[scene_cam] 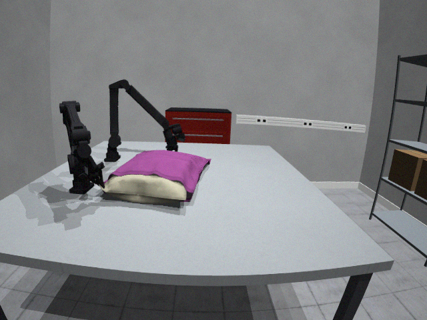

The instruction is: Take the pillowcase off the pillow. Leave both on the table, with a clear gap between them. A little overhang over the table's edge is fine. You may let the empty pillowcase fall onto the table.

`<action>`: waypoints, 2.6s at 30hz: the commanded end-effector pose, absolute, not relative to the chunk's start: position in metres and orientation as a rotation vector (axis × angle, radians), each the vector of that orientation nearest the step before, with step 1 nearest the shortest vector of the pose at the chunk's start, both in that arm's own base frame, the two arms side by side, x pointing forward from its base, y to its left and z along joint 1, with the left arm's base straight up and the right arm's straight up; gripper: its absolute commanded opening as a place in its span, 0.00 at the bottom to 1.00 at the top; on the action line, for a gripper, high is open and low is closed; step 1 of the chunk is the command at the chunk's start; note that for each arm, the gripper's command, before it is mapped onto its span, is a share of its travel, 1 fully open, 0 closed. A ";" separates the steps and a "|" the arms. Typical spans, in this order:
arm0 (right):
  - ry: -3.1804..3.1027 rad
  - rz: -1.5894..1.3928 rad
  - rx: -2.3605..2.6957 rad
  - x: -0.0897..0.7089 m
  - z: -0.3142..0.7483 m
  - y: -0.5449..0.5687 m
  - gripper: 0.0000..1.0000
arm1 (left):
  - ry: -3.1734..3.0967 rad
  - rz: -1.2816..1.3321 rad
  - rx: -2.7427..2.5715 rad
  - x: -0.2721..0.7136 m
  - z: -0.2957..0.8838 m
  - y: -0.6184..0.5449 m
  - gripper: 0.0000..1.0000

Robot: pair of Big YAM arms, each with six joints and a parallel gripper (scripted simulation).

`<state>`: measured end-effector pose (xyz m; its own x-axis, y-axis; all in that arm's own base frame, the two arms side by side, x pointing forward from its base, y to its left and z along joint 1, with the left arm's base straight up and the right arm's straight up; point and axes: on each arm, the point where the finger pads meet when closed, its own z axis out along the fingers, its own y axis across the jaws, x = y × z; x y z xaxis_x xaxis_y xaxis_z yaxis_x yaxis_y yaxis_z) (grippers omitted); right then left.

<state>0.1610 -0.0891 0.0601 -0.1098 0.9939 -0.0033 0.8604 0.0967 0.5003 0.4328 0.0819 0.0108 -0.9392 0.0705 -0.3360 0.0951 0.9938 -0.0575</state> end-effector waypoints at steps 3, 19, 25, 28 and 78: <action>2.041 0.538 1.800 0.165 0.069 -0.092 0.02 | 2.869 -0.132 0.113 0.414 -0.014 0.075 0.30; 2.041 0.538 1.800 0.165 0.069 -0.092 0.02 | 2.869 -0.130 0.106 0.414 -0.014 0.079 0.09; 2.041 0.538 1.800 0.165 0.069 -0.092 0.02 | 2.869 -0.130 0.106 0.414 -0.015 0.079 0.05; 2.041 0.538 1.800 0.165 0.069 -0.092 0.02 | 2.869 -0.130 0.106 0.414 -0.015 0.079 0.05; 2.041 0.538 1.800 0.165 0.069 -0.092 0.02 | 2.866 -0.128 0.107 0.416 -0.001 0.079 0.02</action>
